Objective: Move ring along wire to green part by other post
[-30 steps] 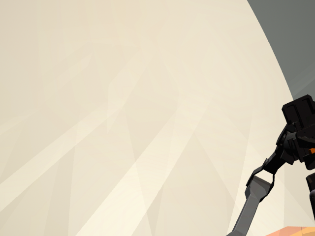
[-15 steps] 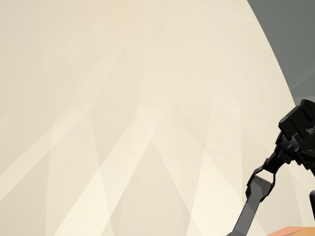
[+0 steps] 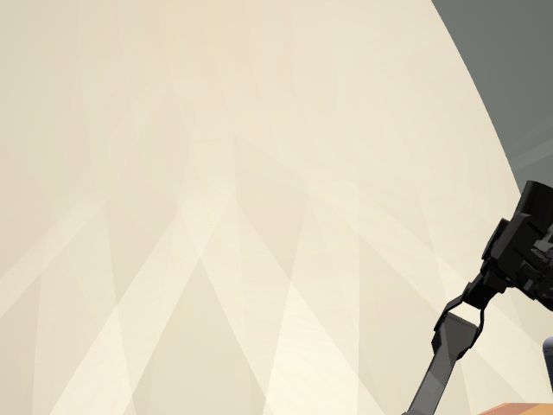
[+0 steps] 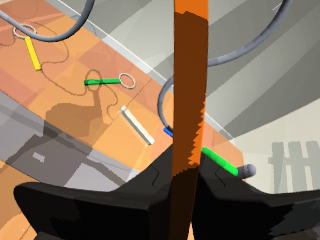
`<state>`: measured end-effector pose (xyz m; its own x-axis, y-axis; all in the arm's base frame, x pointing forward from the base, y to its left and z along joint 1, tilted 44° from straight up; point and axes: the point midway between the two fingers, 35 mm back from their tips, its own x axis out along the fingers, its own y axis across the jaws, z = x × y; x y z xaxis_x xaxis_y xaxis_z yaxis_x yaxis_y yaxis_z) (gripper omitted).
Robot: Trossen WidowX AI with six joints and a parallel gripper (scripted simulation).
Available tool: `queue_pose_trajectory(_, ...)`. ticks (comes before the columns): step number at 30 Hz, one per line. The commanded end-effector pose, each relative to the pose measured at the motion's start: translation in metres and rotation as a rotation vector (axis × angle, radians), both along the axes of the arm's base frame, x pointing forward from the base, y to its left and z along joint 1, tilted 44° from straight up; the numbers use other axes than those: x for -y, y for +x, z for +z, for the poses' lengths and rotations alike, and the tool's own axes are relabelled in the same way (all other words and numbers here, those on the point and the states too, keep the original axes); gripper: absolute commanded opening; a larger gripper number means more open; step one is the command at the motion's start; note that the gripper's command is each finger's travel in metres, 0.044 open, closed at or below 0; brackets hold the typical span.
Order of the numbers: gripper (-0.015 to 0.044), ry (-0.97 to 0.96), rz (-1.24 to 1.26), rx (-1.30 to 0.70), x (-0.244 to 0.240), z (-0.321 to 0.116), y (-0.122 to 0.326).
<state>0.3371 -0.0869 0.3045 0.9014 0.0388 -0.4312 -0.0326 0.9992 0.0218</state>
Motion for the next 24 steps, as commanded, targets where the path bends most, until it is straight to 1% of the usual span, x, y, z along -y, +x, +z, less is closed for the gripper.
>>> queue_pose_trajectory(1,-0.015,0.096,0.006,0.008,-0.006,0.0,0.001)
queue_pose_trajectory(24,-0.015,0.615,0.042,0.051,-0.041,0.011,0.003)
